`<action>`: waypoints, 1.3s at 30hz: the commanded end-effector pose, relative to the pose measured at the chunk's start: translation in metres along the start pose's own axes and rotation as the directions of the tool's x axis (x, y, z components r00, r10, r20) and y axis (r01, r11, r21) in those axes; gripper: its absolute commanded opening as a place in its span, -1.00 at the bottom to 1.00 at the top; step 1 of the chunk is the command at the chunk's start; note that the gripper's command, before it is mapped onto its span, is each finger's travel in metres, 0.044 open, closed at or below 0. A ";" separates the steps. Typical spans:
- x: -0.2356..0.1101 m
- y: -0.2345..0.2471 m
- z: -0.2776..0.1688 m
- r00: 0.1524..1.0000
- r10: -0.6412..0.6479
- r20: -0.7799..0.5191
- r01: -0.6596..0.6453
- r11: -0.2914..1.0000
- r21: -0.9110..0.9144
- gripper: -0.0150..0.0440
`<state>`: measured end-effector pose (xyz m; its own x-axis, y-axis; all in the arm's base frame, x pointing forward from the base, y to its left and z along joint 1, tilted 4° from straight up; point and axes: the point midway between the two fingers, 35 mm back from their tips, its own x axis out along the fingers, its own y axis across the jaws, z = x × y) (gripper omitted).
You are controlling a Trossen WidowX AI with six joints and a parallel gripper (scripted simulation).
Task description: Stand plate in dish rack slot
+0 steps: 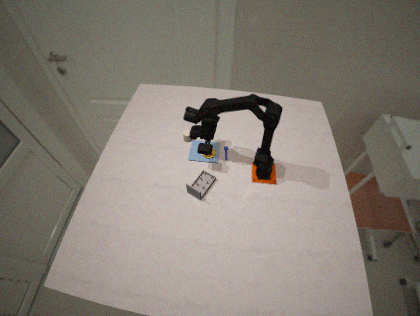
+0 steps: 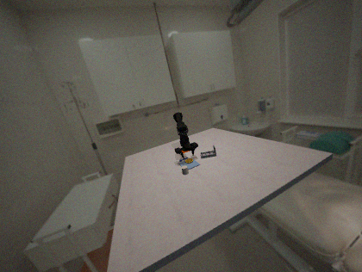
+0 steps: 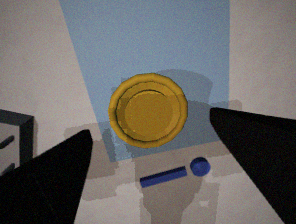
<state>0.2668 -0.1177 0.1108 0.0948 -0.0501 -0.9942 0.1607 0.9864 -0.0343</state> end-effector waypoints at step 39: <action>0.046 -0.001 -0.006 1.000 -0.002 -0.007 0.002 1.000 0.005 0.69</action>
<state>0.2649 -0.1194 0.0650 0.0882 -0.0482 -0.9949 0.1684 0.9852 -0.0328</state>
